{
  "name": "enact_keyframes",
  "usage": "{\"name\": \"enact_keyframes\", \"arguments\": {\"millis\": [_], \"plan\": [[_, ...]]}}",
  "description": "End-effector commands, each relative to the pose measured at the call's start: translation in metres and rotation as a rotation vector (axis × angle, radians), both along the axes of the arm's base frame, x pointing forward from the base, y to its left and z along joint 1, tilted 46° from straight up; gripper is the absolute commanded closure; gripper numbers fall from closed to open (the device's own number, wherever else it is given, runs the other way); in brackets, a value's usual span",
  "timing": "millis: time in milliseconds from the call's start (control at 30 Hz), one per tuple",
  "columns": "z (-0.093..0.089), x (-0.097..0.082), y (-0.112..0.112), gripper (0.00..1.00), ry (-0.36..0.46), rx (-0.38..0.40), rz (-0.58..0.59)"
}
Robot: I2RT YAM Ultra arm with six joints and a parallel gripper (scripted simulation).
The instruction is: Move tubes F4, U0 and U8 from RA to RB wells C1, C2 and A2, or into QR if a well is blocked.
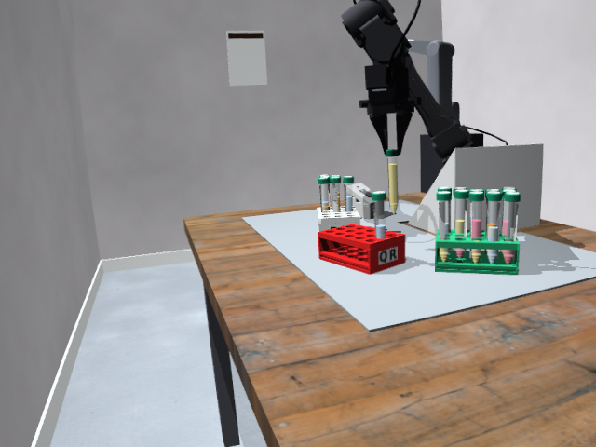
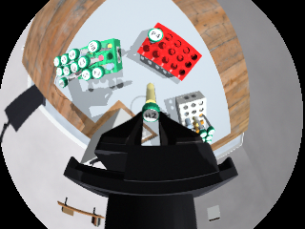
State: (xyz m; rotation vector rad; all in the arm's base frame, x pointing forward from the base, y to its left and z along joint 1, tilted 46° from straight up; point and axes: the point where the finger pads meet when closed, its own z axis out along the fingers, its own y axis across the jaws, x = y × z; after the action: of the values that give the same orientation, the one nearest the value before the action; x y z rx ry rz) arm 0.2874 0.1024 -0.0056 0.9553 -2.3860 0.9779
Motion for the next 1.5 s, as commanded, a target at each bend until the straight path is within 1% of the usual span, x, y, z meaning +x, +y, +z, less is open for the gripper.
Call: {"name": "enact_keyframes", "arguments": {"millis": [0, 67, 1200, 1233, 1267, 1333, 1400, 1467], "plan": [[0.013, 0.009, 0.017, 1.0, 0.083, 0.049, 0.163], [0.013, 0.009, 0.017, 1.0, 0.115, 0.052, 0.193], [0.013, 0.009, 0.018, 1.0, 0.112, 0.052, 0.192], [0.004, 0.009, 0.014, 1.0, 0.148, 0.024, 0.194], [0.003, 0.012, 0.014, 1.0, 0.148, 0.024, 0.194], [0.003, 0.012, 0.014, 1.0, 0.148, 0.024, 0.194], [0.003, 0.021, 0.007, 1.0, 0.148, 0.026, 0.174], [0.004, 0.021, 0.01, 1.0, 0.144, 0.027, 0.181]]}}
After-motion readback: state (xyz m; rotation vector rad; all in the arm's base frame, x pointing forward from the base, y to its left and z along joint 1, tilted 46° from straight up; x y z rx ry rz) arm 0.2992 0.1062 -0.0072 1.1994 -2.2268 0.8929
